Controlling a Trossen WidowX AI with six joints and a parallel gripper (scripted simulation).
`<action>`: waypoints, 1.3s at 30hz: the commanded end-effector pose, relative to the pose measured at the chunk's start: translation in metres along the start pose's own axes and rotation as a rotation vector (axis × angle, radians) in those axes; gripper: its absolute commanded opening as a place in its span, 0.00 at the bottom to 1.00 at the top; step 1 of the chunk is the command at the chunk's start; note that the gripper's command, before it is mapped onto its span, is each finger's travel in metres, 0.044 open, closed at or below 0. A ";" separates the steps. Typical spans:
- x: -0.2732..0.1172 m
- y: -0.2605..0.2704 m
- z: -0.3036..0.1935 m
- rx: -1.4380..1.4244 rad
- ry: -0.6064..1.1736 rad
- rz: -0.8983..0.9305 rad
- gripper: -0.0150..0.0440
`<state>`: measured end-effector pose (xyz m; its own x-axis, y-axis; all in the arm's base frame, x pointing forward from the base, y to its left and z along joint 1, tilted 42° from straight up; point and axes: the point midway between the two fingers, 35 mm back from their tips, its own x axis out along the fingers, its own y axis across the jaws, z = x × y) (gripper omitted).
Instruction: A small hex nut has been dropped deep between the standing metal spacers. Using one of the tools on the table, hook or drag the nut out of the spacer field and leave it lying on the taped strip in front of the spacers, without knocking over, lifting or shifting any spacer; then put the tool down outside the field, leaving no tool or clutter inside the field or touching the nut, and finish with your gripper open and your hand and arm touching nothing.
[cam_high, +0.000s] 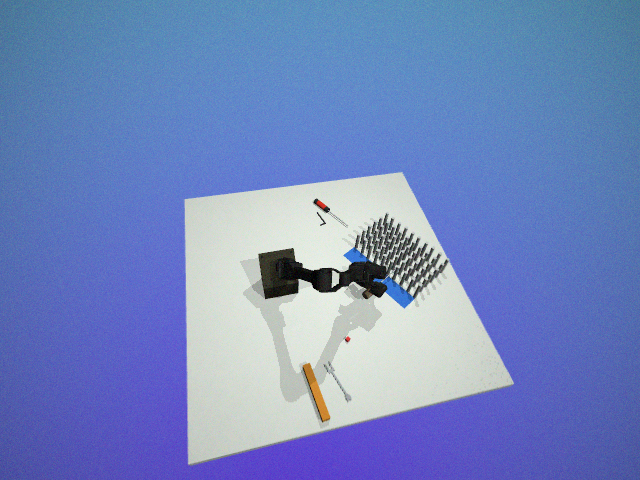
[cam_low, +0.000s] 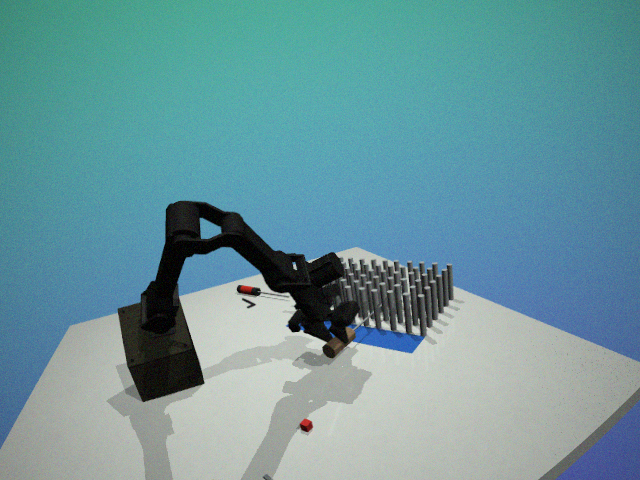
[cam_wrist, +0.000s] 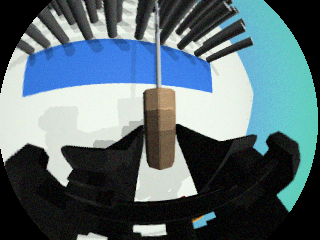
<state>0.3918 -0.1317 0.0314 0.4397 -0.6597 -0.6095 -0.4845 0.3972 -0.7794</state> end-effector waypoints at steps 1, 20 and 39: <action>0.000 -0.001 0.005 0.004 -0.003 -0.005 0.25; 0.003 -0.002 0.018 0.005 -0.004 -0.005 0.25; 0.007 -0.002 0.030 0.005 -0.005 -0.005 0.25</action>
<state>0.4149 -0.1201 0.0234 0.4409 -0.6587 -0.6097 -0.4836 0.3979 -0.7796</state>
